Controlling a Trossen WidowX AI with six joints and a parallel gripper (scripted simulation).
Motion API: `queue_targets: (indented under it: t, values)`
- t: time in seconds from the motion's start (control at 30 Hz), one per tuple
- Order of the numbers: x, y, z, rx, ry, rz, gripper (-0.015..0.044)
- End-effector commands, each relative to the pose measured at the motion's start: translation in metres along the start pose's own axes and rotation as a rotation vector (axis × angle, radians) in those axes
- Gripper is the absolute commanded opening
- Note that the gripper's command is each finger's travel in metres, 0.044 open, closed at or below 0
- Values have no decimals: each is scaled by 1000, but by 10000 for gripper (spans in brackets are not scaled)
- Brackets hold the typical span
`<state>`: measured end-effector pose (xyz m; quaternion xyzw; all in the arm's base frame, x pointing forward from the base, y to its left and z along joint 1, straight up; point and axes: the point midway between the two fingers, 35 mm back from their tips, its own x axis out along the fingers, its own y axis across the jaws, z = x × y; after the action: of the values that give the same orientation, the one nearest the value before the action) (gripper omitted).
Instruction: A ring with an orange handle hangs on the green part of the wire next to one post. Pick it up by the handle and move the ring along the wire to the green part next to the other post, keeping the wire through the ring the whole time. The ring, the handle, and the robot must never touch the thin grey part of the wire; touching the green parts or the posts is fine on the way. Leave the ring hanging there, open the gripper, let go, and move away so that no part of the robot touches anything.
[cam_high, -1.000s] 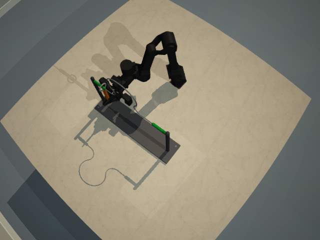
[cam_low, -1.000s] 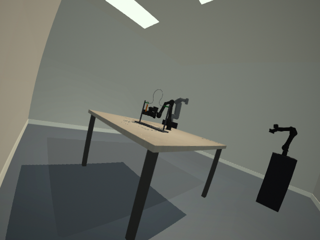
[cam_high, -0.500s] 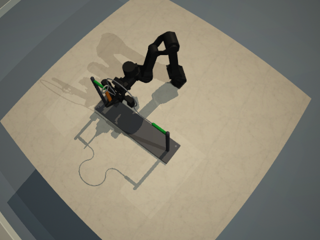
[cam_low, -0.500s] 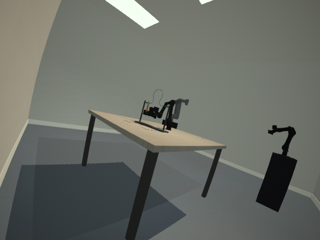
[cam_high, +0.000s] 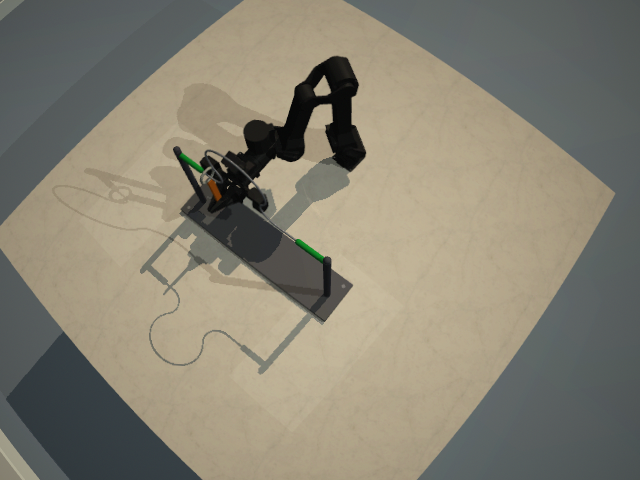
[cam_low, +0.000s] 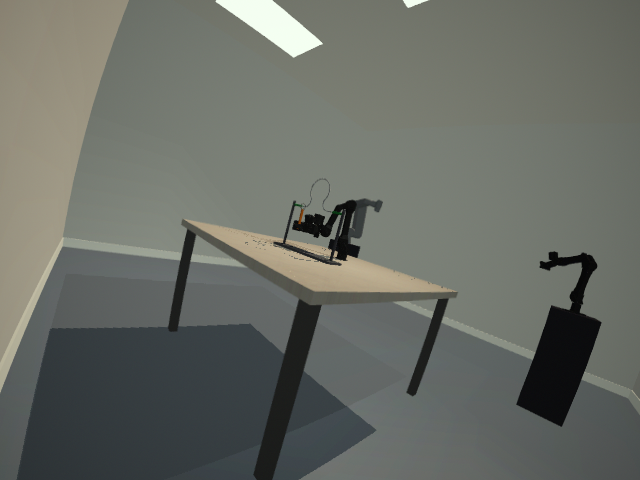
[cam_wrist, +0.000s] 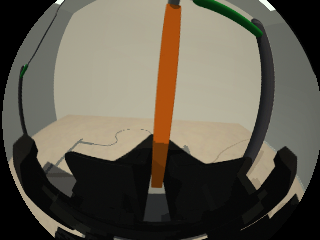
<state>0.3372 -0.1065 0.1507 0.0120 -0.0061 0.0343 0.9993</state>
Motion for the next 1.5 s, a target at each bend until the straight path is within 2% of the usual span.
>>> queue_targets:
  t: [0.0, 0.4, 0.9, 1.47]
  values:
    - [-1, 7, 0, 25, -2, -3, -150]
    - [-1, 35, 2, 160, -2, -2, -150]
    - [0, 84, 18, 473, -4, 0, -150]
    - [-18, 115, 42, 714, 147, 58, -150]
